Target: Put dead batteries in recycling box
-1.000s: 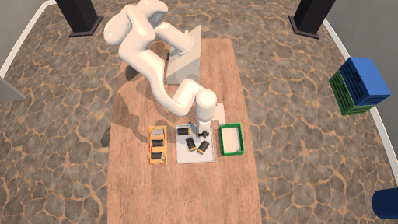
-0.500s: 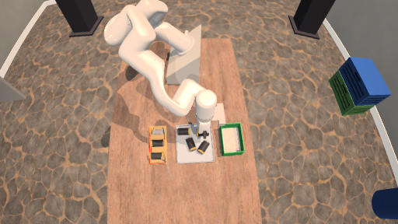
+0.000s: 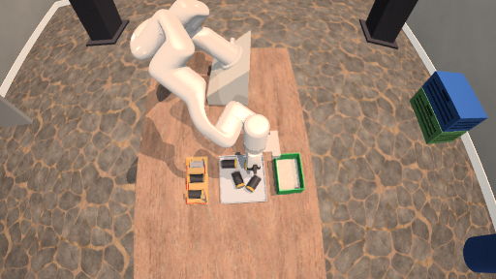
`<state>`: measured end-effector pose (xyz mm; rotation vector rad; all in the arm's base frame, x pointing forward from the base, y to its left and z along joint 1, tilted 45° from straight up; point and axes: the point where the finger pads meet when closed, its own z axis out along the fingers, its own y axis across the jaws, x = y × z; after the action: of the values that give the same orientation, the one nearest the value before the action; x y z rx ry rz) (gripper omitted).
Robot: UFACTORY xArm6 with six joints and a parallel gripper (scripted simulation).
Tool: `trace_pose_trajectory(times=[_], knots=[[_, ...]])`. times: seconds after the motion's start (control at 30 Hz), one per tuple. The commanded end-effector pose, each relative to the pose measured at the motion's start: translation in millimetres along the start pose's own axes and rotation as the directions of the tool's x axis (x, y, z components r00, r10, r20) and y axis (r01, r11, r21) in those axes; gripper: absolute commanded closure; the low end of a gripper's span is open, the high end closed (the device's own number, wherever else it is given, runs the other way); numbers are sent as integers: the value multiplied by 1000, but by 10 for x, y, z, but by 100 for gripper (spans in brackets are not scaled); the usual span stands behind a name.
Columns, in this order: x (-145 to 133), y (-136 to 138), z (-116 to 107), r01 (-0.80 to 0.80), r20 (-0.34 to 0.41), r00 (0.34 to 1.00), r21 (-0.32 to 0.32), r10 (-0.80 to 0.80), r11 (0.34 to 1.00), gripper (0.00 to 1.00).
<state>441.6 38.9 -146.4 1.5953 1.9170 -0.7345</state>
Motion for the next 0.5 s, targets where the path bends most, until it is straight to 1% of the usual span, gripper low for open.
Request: trace_pose_trajectory(times=[0.0, 0.13, 0.33, 0.47], knots=[[2, 17, 140, -1, -1, 1000, -3, 1, 1000, 49], [3, 17, 189, -1, -1, 1000, -3, 1, 1000, 49], [3, 17, 203, -1, -1, 1000, -3, 1, 1000, 49], [3, 18, 264, -1, -1, 1000, -3, 1, 1000, 49]])
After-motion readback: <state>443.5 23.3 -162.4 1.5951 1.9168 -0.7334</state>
